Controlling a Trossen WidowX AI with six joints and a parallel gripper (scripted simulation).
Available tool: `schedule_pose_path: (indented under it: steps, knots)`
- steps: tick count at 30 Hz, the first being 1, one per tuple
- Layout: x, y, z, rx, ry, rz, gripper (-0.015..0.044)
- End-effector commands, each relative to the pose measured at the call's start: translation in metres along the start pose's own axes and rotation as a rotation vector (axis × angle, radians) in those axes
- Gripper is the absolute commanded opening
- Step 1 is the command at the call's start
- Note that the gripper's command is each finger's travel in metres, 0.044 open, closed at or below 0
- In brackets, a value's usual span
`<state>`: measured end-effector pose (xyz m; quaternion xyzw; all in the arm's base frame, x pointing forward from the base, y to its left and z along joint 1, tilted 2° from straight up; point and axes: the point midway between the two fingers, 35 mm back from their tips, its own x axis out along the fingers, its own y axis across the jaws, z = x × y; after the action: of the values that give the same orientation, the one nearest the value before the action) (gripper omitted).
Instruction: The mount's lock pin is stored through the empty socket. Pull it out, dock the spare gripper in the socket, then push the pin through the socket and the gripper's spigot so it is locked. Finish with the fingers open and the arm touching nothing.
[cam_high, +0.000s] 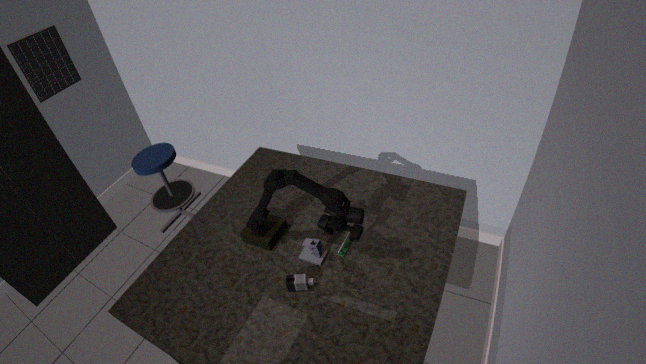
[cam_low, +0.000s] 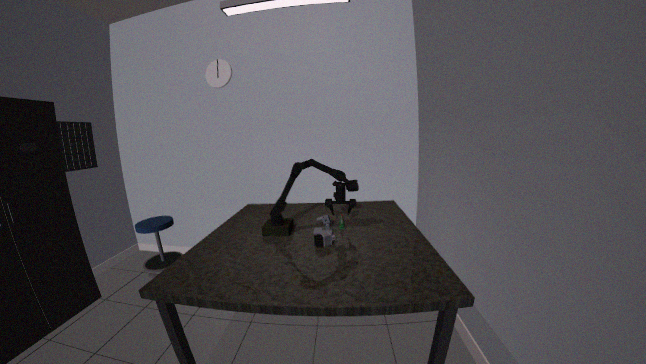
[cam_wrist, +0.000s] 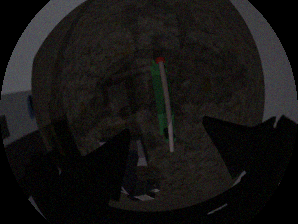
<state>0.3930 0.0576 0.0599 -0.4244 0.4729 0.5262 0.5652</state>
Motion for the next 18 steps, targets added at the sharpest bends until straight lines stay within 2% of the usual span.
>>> schedule_pose_path:
  steps: [1, 13, 14, 18]
  knots:
    - [-0.011, 0.0, 0.002, 0.0, 0.0, -0.001, 0.044]
    - [-0.037, 0.002, 0.006, 0.004, 0.002, 0.009, 0.044]
    - [-0.029, 0.002, 0.005, 0.004, 0.002, 0.01, 0.044]
    - [-0.038, 0.001, 0.006, 0.004, 0.002, 0.01, 0.044]
